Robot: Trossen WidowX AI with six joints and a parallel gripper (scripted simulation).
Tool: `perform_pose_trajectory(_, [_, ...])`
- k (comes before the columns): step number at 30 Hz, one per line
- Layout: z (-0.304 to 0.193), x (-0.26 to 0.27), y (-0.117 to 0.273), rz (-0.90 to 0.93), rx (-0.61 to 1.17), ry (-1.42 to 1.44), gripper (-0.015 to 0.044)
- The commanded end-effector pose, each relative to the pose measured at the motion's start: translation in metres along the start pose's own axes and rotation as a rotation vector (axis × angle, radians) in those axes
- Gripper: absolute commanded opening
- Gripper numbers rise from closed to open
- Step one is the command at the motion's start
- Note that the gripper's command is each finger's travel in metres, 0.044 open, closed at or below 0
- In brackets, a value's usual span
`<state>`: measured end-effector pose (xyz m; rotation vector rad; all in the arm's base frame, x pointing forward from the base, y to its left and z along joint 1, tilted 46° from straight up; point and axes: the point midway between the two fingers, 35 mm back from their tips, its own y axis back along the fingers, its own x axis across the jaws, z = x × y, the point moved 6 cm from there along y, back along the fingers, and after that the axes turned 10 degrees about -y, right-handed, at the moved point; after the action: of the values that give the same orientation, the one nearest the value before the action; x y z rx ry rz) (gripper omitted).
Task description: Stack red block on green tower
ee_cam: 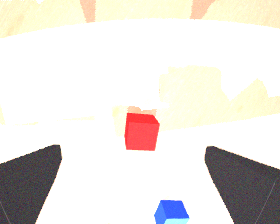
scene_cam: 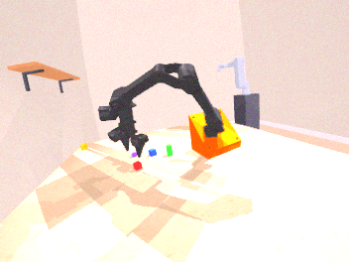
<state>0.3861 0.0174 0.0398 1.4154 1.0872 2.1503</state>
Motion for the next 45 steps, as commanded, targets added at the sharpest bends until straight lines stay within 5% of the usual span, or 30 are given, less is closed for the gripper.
perform_pose_trajectory(1, [-0.011, -0.023, 0.003, 0.072, -0.005, -0.079, 0.0440])
perform_pose_trajectory(45, [-0.013, -0.017, -0.076, 0.078, -0.006, -0.082, 0.0440])
